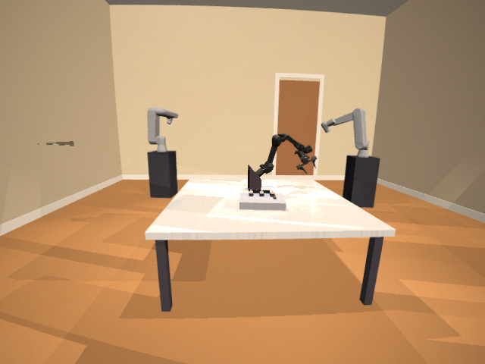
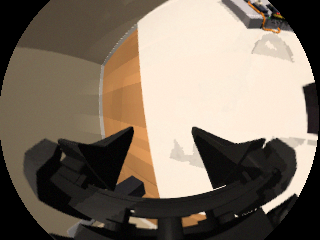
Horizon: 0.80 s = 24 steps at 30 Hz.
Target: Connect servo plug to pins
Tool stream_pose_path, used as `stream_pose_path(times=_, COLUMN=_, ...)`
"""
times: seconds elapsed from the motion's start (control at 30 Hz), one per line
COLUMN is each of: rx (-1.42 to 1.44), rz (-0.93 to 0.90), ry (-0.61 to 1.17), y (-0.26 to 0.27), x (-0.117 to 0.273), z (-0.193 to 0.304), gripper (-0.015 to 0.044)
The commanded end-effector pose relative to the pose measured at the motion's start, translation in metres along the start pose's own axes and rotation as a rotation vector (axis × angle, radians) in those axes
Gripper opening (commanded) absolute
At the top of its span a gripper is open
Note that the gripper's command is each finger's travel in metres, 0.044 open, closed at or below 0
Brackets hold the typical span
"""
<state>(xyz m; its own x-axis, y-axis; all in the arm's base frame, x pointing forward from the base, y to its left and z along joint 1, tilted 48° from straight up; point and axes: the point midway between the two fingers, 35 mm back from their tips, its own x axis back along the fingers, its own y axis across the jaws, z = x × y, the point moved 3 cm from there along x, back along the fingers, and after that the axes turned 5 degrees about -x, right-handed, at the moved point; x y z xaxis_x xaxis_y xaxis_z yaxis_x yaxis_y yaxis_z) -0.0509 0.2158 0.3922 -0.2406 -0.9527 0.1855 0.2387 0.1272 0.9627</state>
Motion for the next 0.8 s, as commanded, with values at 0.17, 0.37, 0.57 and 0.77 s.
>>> stream_pose_path(times=0.17, rx=0.024, rz=-0.006, ry=-0.03, y=0.001, x=-0.005, z=-0.007, gripper=0.0242)
stream_pose_path(times=0.37, rx=0.085, rz=-0.017, ry=-0.092, y=0.003, x=-0.017, z=-0.022, gripper=0.0115)
stream_pose_path(times=0.57, rx=0.161, rz=-0.028, ry=-0.185, y=0.006, x=-0.029, z=-0.046, gripper=0.0115)
stream_pose_path(times=0.77, rx=0.238, rz=-0.032, ry=-0.269, y=0.009, x=-0.04, z=-0.071, gripper=0.0115)
